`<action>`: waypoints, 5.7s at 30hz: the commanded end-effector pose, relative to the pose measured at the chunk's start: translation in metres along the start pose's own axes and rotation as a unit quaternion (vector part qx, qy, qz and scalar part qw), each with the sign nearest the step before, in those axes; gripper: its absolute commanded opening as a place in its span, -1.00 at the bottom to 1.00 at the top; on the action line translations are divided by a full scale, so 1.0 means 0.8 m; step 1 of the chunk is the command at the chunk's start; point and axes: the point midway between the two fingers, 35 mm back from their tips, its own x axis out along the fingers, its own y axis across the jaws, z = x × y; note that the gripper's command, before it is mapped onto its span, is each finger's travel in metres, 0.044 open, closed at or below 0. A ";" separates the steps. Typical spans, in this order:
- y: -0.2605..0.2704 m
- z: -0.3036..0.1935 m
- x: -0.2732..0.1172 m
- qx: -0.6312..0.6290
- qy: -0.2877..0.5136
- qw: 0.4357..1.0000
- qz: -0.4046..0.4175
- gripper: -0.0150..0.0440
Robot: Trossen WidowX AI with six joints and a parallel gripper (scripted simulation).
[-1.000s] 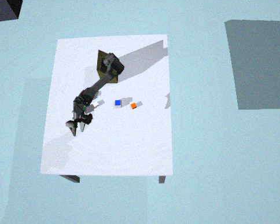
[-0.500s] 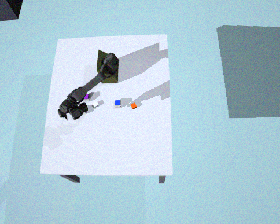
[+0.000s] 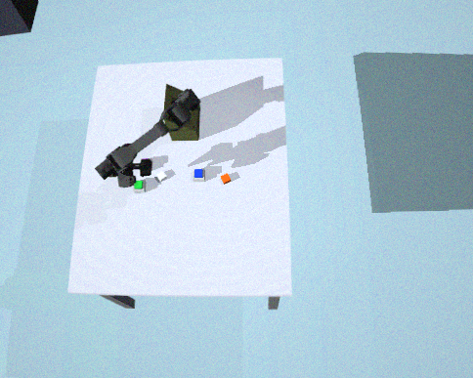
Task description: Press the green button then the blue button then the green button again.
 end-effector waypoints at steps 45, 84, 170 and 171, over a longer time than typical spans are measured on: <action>0.003 -0.003 0.113 0.008 0.005 1.000 0.004 -0.42; 0.000 -0.002 -0.003 0.009 0.006 1.000 0.002 -0.42; 0.323 -0.053 0.111 0.008 0.005 1.000 0.011 -0.42; 0.322 -0.053 0.104 0.009 0.006 1.000 0.010 -0.42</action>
